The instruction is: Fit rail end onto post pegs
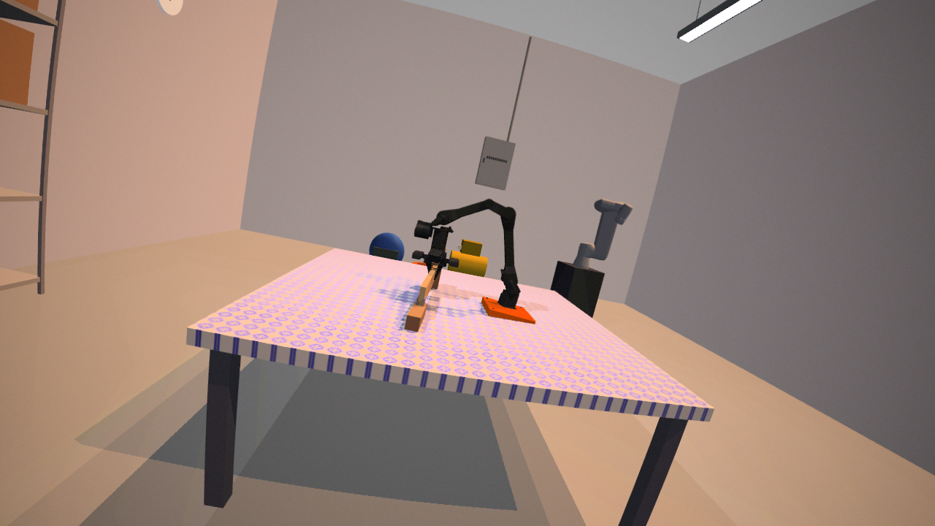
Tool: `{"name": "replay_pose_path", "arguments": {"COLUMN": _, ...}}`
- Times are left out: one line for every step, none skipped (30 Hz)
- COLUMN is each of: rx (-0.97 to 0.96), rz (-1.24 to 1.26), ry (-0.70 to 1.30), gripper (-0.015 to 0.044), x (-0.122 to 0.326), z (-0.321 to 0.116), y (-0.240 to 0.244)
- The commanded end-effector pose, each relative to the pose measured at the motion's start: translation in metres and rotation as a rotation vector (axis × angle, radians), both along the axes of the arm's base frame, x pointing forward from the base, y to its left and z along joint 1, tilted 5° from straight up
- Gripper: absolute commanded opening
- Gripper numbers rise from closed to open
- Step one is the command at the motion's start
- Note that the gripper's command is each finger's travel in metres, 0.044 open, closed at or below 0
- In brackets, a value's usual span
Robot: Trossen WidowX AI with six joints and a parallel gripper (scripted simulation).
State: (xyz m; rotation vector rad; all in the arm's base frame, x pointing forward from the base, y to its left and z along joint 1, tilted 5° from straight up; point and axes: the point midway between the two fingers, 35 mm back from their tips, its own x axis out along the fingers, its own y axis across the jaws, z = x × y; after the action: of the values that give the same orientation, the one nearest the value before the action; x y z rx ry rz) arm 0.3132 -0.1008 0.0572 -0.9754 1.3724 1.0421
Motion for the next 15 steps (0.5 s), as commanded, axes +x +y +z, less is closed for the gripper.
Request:
{"name": "replay_pose_path", "arguments": {"rx": 0.0, "rz": 0.0, "ry": 0.0, "gripper": 0.0079, "x": 0.0, "z": 0.0, "y": 0.0}}
{"name": "replay_pose_path", "arguments": {"rx": 0.0, "rz": 0.0, "ry": 0.0, "gripper": 0.0105, "x": 0.0, "z": 0.0, "y": 0.0}}
{"name": "replay_pose_path", "arguments": {"rx": 0.0, "rz": 0.0, "ry": 0.0, "gripper": 0.0131, "x": 0.0, "z": 0.0, "y": 0.0}}
{"name": "replay_pose_path", "arguments": {"rx": 0.0, "rz": 0.0, "ry": 0.0, "gripper": 0.0157, "x": 0.0, "z": 0.0, "y": 0.0}}
{"name": "replay_pose_path", "arguments": {"rx": 0.0, "rz": 0.0, "ry": 0.0, "gripper": 0.0184, "x": 0.0, "z": 0.0, "y": 0.0}}
{"name": "replay_pose_path", "arguments": {"rx": 0.0, "rz": 0.0, "ry": 0.0, "gripper": 0.021, "x": 0.0, "z": 0.0, "y": 0.0}}
{"name": "replay_pose_path", "arguments": {"rx": 0.0, "rz": 0.0, "ry": 0.0, "gripper": 0.0236, "x": 0.0, "z": 0.0, "y": 0.0}}
{"name": "replay_pose_path", "arguments": {"rx": 0.0, "rz": 0.0, "ry": 0.0, "gripper": 0.0263, "x": 0.0, "z": 0.0, "y": 0.0}}
{"name": "replay_pose_path", "arguments": {"rx": 0.0, "rz": 0.0, "ry": 0.0, "gripper": 0.0289, "x": 0.0, "z": 0.0, "y": 0.0}}
{"name": "replay_pose_path", "arguments": {"rx": 0.0, "rz": 0.0, "ry": 0.0, "gripper": 0.0315, "x": 0.0, "z": 0.0, "y": 0.0}}
{"name": "replay_pose_path", "arguments": {"rx": 0.0, "rz": 0.0, "ry": 0.0, "gripper": 0.0341, "x": 0.0, "z": 0.0, "y": 0.0}}
{"name": "replay_pose_path", "arguments": {"rx": 0.0, "rz": 0.0, "ry": 0.0, "gripper": 0.0368, "x": 0.0, "z": 0.0, "y": 0.0}}
{"name": "replay_pose_path", "arguments": {"rx": 0.0, "rz": 0.0, "ry": 0.0, "gripper": 0.0394, "x": 0.0, "z": 0.0, "y": 0.0}}
{"name": "replay_pose_path", "arguments": {"rx": 0.0, "rz": 0.0, "ry": 0.0, "gripper": 0.042, "x": 0.0, "z": 0.0, "y": 0.0}}
{"name": "replay_pose_path", "arguments": {"rx": 0.0, "rz": 0.0, "ry": 0.0, "gripper": 0.044, "x": 0.0, "z": 0.0, "y": 0.0}}
